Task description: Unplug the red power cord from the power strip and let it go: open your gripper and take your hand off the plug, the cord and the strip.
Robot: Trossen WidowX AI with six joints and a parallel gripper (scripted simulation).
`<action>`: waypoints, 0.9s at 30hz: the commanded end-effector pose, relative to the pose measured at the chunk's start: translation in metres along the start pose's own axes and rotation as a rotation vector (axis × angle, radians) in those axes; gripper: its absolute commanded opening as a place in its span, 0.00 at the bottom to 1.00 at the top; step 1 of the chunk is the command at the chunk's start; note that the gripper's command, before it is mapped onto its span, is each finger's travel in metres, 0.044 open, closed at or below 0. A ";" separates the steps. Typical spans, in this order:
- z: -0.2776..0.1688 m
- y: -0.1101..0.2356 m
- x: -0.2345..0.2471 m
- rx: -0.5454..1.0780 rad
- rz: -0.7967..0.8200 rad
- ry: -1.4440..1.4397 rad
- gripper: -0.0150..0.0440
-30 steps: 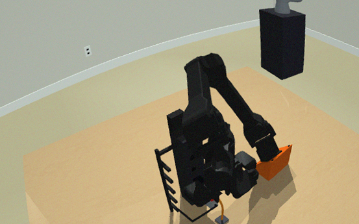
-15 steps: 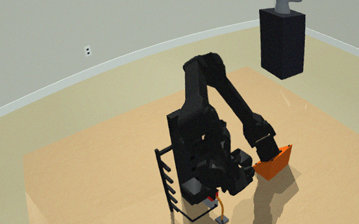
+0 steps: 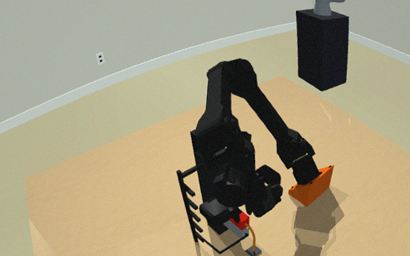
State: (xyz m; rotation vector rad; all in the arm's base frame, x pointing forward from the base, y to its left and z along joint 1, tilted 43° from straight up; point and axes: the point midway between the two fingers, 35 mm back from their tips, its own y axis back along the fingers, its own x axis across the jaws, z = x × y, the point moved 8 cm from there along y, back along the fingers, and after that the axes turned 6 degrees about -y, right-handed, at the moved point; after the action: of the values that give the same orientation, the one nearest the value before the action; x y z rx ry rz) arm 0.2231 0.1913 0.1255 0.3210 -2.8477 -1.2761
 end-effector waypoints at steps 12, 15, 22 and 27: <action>-0.004 -0.011 0.000 0.003 -0.003 0.006 0.53; -0.005 -0.009 0.000 0.001 0.001 0.001 0.44; -0.005 -0.009 0.000 0.001 0.001 0.001 0.29; -0.004 -0.009 0.000 0.001 0.001 0.001 0.25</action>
State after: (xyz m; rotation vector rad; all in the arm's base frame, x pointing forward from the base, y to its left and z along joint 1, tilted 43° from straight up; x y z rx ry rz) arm 0.2255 0.1816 0.1214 0.3195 -2.8488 -1.2734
